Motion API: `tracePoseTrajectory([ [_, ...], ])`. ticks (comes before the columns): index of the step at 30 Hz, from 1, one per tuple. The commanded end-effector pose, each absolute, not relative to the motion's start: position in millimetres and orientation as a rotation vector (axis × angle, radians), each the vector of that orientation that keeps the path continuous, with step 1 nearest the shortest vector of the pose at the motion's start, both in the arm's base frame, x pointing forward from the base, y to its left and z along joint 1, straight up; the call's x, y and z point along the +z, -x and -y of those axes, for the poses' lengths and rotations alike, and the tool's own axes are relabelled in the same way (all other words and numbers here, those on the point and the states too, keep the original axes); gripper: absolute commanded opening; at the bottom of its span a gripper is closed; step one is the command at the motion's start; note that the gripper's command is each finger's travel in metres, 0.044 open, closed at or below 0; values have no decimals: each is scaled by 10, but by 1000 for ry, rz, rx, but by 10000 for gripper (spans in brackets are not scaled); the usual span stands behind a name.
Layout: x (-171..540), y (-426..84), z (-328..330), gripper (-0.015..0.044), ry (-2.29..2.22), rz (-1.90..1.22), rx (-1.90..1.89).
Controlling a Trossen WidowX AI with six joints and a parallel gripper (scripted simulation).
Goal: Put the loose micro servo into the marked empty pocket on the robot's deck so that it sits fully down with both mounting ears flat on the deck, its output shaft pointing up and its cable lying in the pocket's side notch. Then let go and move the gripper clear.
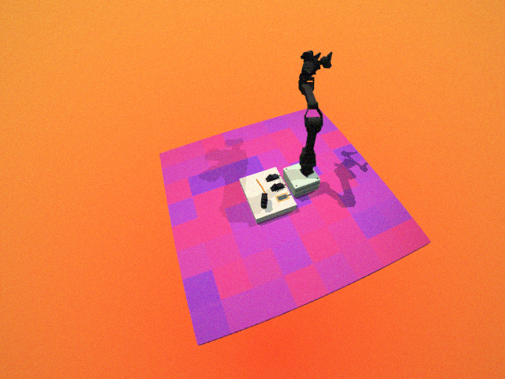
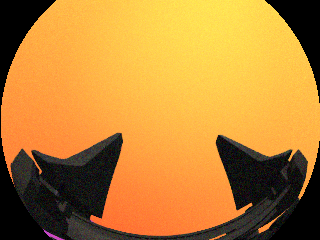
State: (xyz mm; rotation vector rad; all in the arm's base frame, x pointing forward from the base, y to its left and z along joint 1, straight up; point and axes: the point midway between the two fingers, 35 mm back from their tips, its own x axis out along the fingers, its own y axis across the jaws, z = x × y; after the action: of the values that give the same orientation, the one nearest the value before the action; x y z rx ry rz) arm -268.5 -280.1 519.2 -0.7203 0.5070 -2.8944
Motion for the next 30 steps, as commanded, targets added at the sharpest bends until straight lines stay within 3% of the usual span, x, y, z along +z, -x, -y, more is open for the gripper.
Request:
tracePoseTrajectory([
  [1,5079,2526,3026,440,685,-540,-2806],
  [13,4714,1739,3827,440,621,-640,-2441],
  [30,4028,186,4491,440,568,-760,-1887],
])
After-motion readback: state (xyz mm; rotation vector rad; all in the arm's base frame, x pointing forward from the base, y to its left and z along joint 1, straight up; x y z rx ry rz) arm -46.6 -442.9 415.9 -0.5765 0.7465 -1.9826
